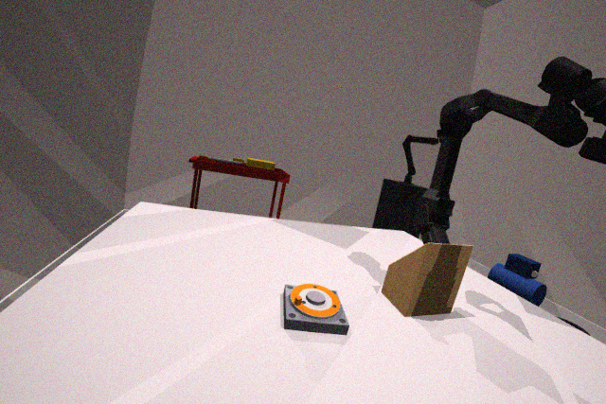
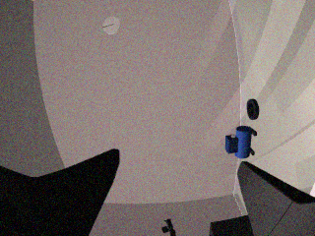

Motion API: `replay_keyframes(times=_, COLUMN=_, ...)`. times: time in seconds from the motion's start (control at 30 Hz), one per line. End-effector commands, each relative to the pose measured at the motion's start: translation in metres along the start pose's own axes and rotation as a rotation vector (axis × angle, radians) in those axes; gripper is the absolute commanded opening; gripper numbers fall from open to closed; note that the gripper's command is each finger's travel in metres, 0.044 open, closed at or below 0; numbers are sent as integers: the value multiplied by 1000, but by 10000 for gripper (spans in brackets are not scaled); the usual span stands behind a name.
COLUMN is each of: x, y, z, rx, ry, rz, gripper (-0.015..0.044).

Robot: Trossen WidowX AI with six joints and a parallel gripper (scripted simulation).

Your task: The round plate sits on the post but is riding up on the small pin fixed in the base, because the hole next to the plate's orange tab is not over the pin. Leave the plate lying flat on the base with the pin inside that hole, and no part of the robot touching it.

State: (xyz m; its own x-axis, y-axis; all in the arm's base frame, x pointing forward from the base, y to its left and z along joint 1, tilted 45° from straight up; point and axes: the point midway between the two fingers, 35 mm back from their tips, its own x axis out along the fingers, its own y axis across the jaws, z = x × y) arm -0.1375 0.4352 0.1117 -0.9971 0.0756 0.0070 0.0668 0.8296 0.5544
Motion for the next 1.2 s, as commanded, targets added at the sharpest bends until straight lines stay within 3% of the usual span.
replay_keyframes(times=0.0, x=-3, y=3, z=2, rx=-1, ry=-11, rz=19, gripper=374)
replay_keyframes(times=0.23, x=-129, y=51, z=78, rx=-21, ry=-451, rz=460, gripper=190)
replay_keyframes(times=0.3, x=-151, y=52, z=88, rx=-23, ry=-529, rz=504, gripper=137)
replay_keyframes(times=0.47, x=-269, y=32, z=127, rx=3, ry=-961, rz=630, gripper=6)
replay_keyframes(times=0.57, x=-313, y=12, z=137, rx=36, ry=-1129, rz=631, gripper=0)
replay_keyframes(times=0.7, x=-398, y=-50, z=143, rx=154, ry=-1466, rz=543, gripper=0)
replay_keyframes(times=0.83, x=-446, y=-103, z=135, rx=266, ry=-1658, rz=414, gripper=0)
replay_keyframes(times=0.9, x=-479, y=-154, z=121, rx=384, ry=-1787, rz=258, gripper=0)
replay_keyframes(times=1.1, x=-519, y=-251, z=76, rx=629, ry=-1892, rz=-111, gripper=0)
replay_keyframes(times=1.17, x=-528, y=-303, z=42, rx=766, ry=-1861, rz=-343, gripper=0)
